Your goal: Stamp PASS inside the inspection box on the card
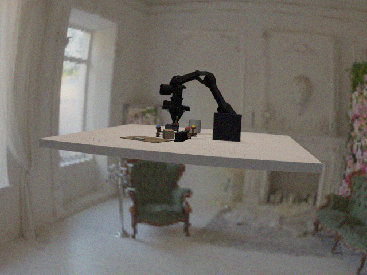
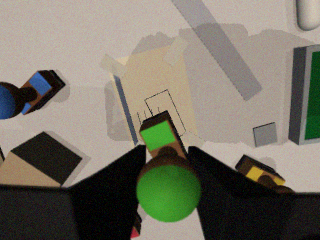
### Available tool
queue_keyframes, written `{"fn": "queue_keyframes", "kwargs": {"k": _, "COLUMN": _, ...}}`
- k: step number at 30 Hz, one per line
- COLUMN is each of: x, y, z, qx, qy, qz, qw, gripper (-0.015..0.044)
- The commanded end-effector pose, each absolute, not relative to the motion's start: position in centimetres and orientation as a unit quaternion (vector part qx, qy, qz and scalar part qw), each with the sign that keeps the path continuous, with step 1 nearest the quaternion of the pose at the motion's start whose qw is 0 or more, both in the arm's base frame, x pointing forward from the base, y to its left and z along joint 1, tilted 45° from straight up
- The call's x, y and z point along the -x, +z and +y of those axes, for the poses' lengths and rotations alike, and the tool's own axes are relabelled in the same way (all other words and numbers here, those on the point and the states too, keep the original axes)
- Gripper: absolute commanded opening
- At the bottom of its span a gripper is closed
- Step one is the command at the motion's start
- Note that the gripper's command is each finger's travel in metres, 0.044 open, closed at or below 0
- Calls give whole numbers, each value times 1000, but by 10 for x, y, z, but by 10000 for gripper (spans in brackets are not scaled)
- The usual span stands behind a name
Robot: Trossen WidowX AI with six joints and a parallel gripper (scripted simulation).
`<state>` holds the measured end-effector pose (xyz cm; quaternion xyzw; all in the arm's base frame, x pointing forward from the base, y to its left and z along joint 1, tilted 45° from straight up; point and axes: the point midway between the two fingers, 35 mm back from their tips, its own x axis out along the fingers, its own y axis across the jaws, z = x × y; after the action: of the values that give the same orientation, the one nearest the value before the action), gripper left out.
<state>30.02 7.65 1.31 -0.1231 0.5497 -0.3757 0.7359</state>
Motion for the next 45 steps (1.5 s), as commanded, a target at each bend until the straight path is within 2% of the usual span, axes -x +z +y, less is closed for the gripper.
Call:
{"fn": "queue_keyframes", "kwargs": {"k": 1, "x": -300, "y": 19, "z": 82, "qx": 119, "qy": -376, "qz": 549, "qw": 737, "gripper": 0}}
{"fn": "queue_keyframes", "kwargs": {"k": 8, "x": -302, "y": 27, "z": 84, "qx": 118, "qy": -376, "qz": 549, "qw": 737, "gripper": 0}}
{"fn": "queue_keyframes", "kwargs": {"k": 23, "x": -363, "y": 97, "z": 22, "qx": 116, "qy": -381, "qz": 545, "qw": 738, "gripper": 0}}
{"fn": "queue_keyframes", "kwargs": {"k": 45, "x": -368, "y": 77, "z": 1, "qx": 116, "qy": -381, "qz": 544, "qw": 738, "gripper": 0}}
